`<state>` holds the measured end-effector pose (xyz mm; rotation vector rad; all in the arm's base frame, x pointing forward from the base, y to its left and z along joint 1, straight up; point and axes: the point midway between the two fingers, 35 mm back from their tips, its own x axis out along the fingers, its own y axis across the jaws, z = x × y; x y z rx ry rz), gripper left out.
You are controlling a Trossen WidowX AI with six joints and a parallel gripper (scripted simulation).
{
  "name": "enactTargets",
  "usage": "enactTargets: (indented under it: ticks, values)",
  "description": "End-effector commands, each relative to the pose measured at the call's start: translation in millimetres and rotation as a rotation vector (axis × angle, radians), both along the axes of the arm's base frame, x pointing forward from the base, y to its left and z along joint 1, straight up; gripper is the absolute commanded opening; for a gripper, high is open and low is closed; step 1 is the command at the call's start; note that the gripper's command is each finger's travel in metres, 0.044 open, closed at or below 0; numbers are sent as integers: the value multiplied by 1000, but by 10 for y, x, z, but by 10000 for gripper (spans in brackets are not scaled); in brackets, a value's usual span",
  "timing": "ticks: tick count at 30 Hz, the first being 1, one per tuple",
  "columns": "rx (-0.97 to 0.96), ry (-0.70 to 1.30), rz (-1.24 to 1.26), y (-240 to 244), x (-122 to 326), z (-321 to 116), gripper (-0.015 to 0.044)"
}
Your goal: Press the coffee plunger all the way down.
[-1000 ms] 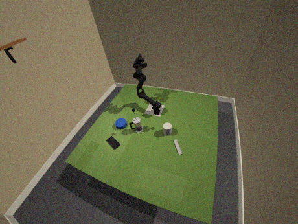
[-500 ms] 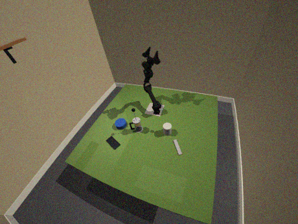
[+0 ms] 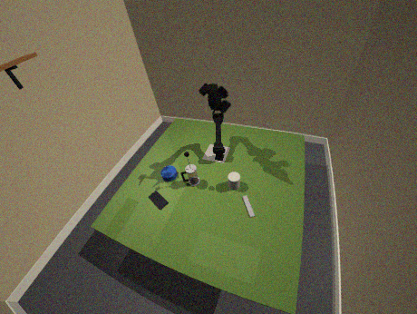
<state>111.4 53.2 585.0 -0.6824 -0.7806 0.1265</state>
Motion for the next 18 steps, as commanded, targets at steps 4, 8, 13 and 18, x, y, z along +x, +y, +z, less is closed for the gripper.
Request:
enactTargets:
  ticks: [4, 8, 13, 18]
  values:
    - [209, 452, -168, -368, 777, -607, 440]
    - [400, 707, -303, -715, 1027, -1070, 440]
    - [694, 976, -505, -1177, 1084, -1669, 440]
    - [919, 1129, -656, -1459, 1000, -2057, 440]
